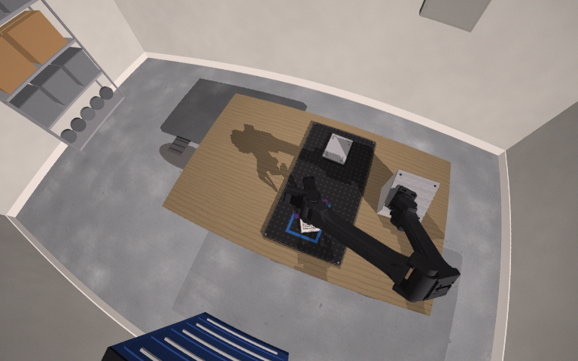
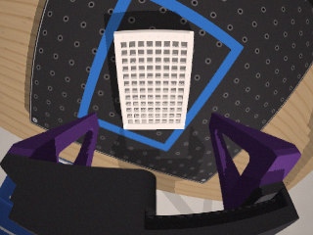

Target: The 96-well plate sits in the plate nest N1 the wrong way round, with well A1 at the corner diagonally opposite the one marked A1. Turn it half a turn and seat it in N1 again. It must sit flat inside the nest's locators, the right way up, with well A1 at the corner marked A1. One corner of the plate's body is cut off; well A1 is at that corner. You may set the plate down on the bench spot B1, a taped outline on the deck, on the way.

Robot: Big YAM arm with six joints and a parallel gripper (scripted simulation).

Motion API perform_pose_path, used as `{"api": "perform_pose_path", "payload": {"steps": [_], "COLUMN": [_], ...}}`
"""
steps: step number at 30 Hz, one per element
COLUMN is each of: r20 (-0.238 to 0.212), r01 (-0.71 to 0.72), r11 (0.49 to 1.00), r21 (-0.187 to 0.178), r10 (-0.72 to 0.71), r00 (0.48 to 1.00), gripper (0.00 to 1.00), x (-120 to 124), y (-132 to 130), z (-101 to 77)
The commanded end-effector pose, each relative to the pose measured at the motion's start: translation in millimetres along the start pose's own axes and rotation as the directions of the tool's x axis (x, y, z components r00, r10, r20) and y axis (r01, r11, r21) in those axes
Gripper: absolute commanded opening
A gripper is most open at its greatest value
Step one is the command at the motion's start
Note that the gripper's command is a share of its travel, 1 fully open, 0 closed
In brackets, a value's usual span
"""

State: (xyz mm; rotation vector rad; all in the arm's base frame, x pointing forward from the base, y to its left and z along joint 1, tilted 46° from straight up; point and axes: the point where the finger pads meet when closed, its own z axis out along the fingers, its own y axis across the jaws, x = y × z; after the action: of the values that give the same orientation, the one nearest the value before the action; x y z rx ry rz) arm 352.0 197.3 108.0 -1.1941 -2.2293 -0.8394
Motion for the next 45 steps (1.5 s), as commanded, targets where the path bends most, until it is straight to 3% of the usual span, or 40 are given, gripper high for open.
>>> {"api": "perform_pose_path", "payload": {"steps": [1,41,45], "r20": [0.022,0.022,0.029], "r01": [0.045,0.045,0.177], "r11": [0.998,0.998,0.983], "r21": [-0.055,-0.055,-0.051], "r10": [-0.044,-0.043,-0.176], "r00": [0.999,0.999,0.984], "gripper": [1.00,1.00,1.00], "x": [2.8,2.8,2.9], "y": [20.3,20.3,20.3], "z": [-21.9,-22.0,-21.8]}}
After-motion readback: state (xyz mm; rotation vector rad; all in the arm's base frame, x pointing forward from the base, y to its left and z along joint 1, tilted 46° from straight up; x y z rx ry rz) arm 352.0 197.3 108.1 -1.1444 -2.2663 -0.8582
